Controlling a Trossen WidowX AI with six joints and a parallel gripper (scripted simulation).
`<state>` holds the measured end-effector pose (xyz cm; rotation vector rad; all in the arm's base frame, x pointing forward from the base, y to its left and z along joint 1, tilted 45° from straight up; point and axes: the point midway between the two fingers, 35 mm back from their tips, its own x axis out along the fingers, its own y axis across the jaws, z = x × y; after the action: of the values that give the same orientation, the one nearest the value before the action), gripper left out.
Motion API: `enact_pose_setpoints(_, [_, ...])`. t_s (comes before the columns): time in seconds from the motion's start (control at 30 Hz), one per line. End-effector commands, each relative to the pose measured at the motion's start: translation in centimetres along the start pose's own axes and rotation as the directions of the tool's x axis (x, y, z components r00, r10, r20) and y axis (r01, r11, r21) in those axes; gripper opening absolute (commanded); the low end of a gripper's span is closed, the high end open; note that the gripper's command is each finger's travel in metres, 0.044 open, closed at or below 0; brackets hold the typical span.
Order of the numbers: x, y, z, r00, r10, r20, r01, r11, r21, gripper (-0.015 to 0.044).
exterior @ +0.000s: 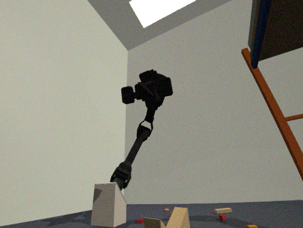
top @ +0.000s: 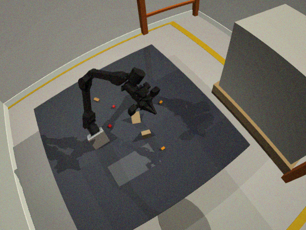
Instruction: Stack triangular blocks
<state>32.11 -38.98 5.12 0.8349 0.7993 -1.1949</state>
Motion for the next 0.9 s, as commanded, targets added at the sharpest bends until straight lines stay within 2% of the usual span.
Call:
enact_pose_setpoints(0.0, [2.4, 0.1, -7.4, 0.972, 0.015, -0.234, 0.055, 0.956, 0.289, 0.0000])
enact_pose_setpoints(0.17, [3.3, -0.1, -14.4, 0.891, 0.021, -0.453, 0.256, 0.801, 0.542, 0.0000])
enact_pose_setpoints(0.37, [2.7, -1.1, -22.4, 0.732, 0.013, -0.681, 0.599, 0.463, 0.654, 0.0000])
enact_pose_setpoints(0.53, [1.1, -2.2, -28.5, 0.556, 0.004, -0.831, 0.829, 0.066, 0.555, 0.0000])
enact_pose_setpoints(0.63, [-0.3, -3.1, -31.8, 0.439, 0.002, -0.899, 0.880, -0.201, 0.429, 0.0000])
enact_pose_setpoints(0.7, [-1.4, -3.6, -33.8, 0.355, 0.003, -0.935, 0.865, -0.380, 0.327, 0.0000])
enact_pose_setpoints(0.77, [-2.0, -3.9, -34.8, 0.308, 0.005, -0.951, 0.839, -0.473, 0.269, 0.0000])
enact_pose_setpoints(0.87, [-2.1, -4.0, -34.9, 0.304, 0.005, -0.953, 0.836, -0.481, 0.264, 0.0000])
